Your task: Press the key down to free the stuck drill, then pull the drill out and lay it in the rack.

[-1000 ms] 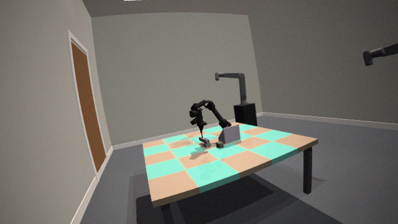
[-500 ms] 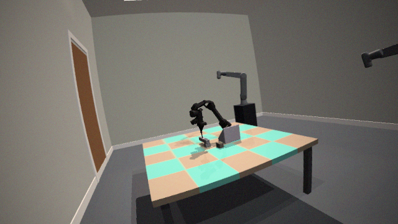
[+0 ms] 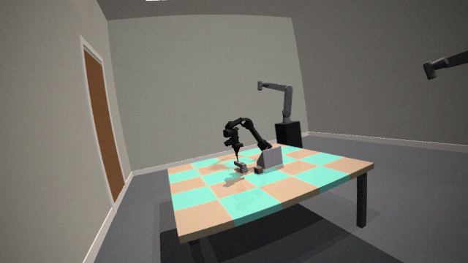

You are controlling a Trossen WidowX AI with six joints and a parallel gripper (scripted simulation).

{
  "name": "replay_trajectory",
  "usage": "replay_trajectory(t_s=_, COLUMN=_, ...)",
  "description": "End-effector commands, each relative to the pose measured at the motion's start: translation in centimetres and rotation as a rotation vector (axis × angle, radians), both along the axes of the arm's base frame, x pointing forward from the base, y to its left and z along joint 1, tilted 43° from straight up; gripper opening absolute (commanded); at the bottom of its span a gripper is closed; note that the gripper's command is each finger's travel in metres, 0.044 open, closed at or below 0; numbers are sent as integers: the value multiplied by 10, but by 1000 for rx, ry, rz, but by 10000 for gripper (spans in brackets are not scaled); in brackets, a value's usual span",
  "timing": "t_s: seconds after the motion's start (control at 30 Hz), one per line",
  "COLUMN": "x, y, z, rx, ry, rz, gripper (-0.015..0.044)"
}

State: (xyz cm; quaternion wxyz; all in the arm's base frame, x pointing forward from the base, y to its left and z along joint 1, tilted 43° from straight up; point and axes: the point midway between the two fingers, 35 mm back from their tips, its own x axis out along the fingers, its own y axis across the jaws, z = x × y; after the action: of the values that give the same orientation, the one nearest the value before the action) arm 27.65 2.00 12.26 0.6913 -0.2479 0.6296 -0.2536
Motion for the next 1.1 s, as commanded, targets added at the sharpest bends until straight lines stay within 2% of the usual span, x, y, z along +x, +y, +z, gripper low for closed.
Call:
replay_trajectory(t_s=0.0, x=-6, y=-11, z=-11, rx=-18, ry=42, rz=-23, gripper=0)
replay_trajectory(t_s=1.07, x=-6, y=-19, z=-19, rx=-18, ry=42, rz=-23, gripper=0)
